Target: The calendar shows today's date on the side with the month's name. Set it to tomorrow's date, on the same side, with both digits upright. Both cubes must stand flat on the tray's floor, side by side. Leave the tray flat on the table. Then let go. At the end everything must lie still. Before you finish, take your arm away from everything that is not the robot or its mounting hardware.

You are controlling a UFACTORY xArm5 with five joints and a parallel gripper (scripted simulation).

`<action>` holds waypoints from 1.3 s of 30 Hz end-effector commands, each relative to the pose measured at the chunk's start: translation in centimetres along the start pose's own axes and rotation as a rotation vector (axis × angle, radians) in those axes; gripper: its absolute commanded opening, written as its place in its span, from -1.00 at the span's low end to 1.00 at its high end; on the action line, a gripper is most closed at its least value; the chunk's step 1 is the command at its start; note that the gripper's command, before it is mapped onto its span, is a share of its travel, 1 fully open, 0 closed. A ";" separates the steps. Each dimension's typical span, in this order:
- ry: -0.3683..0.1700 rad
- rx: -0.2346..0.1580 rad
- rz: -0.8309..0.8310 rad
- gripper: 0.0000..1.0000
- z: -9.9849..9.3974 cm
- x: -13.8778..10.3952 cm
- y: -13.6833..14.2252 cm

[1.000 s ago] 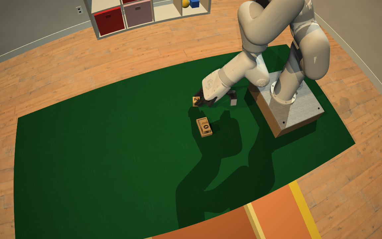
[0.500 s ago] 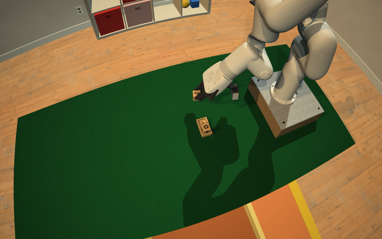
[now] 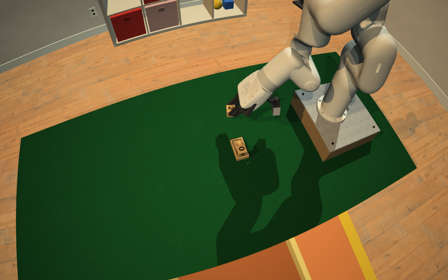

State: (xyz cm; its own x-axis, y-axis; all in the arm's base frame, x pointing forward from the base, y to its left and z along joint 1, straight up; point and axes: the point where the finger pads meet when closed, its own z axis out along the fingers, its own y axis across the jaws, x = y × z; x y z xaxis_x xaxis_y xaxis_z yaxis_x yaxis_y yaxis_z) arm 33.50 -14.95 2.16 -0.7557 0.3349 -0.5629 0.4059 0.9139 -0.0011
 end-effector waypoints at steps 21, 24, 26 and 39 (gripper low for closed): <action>0.248 0.000 0.000 -0.47 -0.1 -0.7 0.0; 0.253 0.000 0.000 -0.47 -0.1 -0.7 0.0; 0.253 0.000 0.000 -0.47 -0.1 -0.7 0.0; 0.404 -0.001 0.000 -0.47 0.0 -1.1 0.0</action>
State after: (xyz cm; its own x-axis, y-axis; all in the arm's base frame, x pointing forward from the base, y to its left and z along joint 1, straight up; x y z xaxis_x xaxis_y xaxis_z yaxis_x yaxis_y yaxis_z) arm 34.13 -15.23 2.76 -0.8862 0.3934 -0.2447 0.4058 0.9139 -0.0005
